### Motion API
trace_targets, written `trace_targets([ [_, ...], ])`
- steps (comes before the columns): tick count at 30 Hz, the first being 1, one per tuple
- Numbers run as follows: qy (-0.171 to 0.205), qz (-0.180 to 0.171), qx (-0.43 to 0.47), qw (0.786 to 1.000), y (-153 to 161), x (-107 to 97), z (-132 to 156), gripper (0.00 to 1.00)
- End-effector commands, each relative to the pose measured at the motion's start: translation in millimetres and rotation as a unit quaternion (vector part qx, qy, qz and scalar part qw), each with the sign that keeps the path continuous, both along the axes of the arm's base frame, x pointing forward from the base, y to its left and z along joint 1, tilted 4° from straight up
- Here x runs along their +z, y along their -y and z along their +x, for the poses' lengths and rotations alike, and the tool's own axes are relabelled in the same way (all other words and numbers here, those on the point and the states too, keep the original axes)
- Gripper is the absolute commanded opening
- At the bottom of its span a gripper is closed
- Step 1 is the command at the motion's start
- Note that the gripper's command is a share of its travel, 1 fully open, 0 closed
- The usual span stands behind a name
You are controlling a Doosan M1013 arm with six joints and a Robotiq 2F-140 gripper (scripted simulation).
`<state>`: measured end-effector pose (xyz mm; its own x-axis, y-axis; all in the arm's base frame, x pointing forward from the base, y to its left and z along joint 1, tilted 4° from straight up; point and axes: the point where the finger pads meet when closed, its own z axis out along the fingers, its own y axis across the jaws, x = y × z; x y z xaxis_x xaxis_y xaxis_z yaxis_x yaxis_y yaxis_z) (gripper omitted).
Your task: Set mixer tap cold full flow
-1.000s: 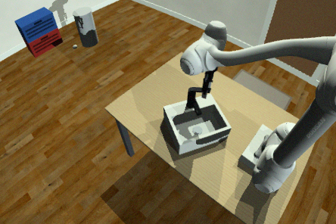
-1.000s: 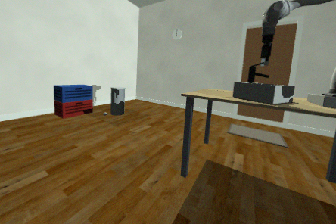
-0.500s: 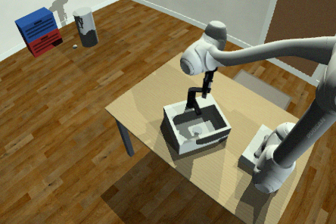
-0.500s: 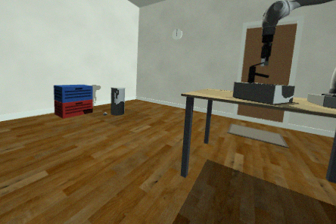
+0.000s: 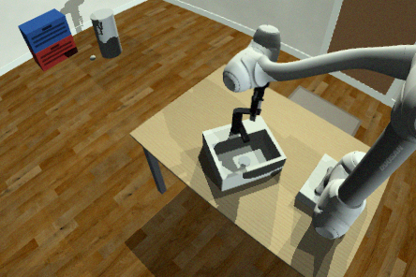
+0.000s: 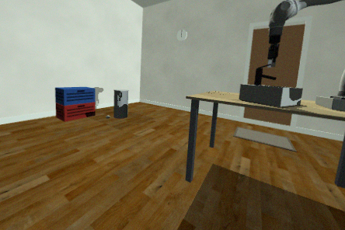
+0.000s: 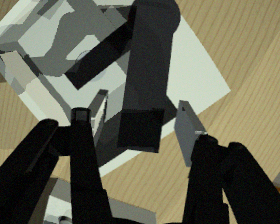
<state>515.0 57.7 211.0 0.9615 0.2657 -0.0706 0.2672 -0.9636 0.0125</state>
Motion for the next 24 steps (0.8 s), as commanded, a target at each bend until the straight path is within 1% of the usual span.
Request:
trace_targets([
  [1, 0.000, 0.000, 0.001, 1.000, 0, 6, 1, 0.42],
  [15, 0.000, 0.000, 0.001, 1.000, -1, 42, 3, 0.42],
  [17, 0.000, 0.000, 0.001, 1.000, -1, 42, 3, 0.42],
  [24, 0.000, 0.000, 0.001, 1.000, -1, 59, 4, 0.42],
])
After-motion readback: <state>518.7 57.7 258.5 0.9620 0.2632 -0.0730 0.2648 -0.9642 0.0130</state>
